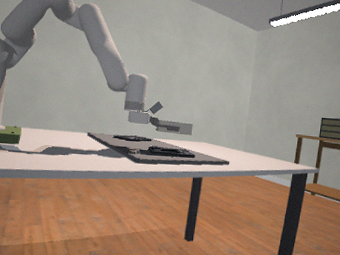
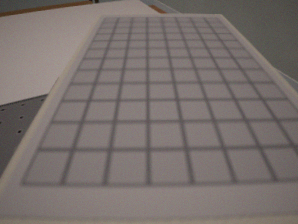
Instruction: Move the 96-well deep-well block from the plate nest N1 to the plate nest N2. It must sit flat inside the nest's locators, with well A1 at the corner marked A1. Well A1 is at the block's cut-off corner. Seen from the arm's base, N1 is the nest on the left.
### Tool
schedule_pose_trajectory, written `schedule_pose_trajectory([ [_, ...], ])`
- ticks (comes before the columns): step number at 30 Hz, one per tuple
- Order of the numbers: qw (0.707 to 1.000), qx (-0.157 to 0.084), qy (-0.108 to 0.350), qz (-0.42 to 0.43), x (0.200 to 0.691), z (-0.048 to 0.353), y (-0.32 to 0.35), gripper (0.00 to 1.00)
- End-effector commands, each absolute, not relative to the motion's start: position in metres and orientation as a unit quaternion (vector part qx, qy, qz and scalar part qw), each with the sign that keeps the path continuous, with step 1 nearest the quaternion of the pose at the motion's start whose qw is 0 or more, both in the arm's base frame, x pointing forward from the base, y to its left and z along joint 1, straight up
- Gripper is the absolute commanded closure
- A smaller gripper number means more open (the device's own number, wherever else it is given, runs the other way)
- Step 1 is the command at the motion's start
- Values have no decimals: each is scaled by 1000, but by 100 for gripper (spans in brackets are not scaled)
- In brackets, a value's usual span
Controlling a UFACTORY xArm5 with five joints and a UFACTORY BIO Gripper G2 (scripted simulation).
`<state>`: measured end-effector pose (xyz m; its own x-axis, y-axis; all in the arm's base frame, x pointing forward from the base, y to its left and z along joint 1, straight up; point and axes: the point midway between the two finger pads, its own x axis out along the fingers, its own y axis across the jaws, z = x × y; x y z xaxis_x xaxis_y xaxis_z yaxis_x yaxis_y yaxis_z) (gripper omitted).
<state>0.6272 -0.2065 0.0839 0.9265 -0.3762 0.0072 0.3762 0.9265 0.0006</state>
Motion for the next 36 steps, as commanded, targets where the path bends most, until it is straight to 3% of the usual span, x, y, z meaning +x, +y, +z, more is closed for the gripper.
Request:
schedule_pose_trajectory([
  [1, 981, -1, -6, -192, 629, 79, -207, 100],
  [36, 981, -1, -6, -192, 629, 29, -207, 100],
])
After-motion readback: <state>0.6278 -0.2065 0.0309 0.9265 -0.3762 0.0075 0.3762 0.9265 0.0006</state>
